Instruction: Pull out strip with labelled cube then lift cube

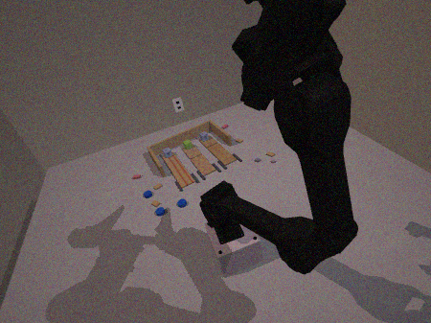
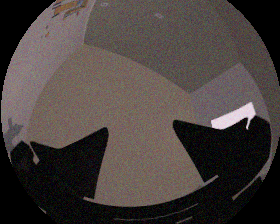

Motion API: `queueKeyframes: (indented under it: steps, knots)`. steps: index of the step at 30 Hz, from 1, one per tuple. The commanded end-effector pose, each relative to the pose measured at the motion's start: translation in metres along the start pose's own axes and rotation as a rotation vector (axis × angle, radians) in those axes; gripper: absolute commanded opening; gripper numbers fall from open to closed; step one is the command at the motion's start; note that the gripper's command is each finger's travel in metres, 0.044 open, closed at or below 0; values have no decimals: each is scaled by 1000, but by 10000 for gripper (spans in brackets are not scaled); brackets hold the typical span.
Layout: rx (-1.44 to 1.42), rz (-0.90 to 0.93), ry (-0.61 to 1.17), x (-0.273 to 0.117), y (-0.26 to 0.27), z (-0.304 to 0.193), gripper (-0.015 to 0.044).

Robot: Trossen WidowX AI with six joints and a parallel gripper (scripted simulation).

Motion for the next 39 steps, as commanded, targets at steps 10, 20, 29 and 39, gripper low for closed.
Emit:
queueKeyframes:
  steps: [10, 20, 29, 39]
  knots:
    - [490, 4, -289, 74, -85, 157, 400]
    - [974, 300, -525, 124, -68, 301, 400]
    - [1436, 803, -561, 138, 4, 413, 400]
    - [1696, 1173, -437, 127, 63, 462, 400]
Point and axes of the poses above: the point midway between the two fingers, 35 mm back from their tips, its own x axis out along the fingers, its own y axis across the jaws, z = x × y, the point moved 9 cm from there along -x, back along the fingers, and after that the axes turned 9 degrees about -x, right-handed, at the moved point
